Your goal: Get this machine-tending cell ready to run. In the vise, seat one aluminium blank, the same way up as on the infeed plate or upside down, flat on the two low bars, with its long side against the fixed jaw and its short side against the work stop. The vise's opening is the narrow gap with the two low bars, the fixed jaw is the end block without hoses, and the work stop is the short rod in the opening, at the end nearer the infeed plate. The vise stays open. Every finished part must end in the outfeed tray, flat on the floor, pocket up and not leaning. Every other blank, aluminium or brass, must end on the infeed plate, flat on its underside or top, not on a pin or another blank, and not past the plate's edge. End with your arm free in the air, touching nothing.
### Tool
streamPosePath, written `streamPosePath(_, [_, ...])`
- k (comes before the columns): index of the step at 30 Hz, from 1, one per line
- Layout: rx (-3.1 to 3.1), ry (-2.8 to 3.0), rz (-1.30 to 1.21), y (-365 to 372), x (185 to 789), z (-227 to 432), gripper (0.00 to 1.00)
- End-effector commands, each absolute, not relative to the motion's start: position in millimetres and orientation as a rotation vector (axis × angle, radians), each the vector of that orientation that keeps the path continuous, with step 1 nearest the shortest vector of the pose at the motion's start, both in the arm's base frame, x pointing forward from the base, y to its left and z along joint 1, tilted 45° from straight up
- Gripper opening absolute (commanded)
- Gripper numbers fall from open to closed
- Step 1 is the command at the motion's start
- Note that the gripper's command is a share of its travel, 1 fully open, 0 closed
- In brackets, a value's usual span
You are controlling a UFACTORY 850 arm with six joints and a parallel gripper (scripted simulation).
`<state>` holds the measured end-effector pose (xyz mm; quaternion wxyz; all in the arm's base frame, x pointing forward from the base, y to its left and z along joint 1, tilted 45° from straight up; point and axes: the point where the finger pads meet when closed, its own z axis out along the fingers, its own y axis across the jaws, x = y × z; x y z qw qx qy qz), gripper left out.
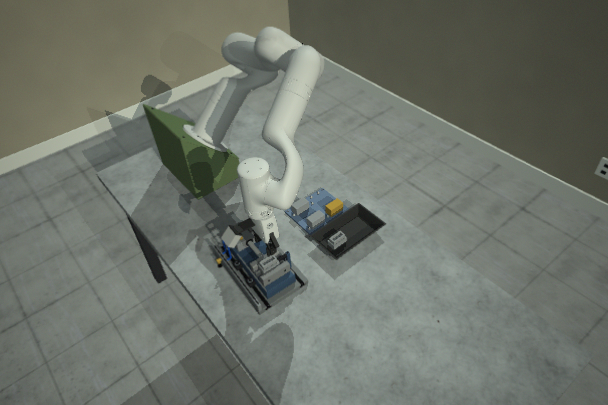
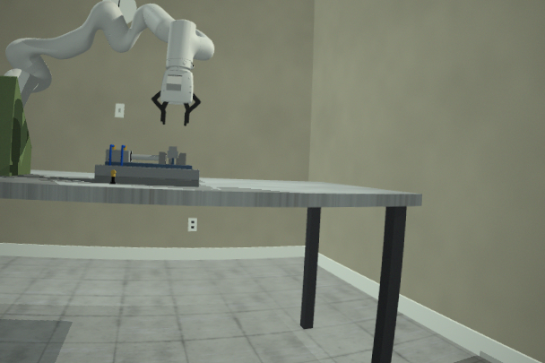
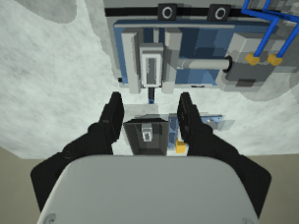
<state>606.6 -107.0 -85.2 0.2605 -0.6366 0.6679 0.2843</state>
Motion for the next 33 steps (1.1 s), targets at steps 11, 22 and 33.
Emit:
streamPosePath(11, [-1.724,1.808,0.767,-106.0,607.3,-86.4,0.69])
streamPosePath(22, [-1.724,1.808,0.766,-96.1,606.8,-96.1,0.69])
streamPosePath(33, [-1.724,1.808,0.766,-83.8,606.3,-108.2,0.69])
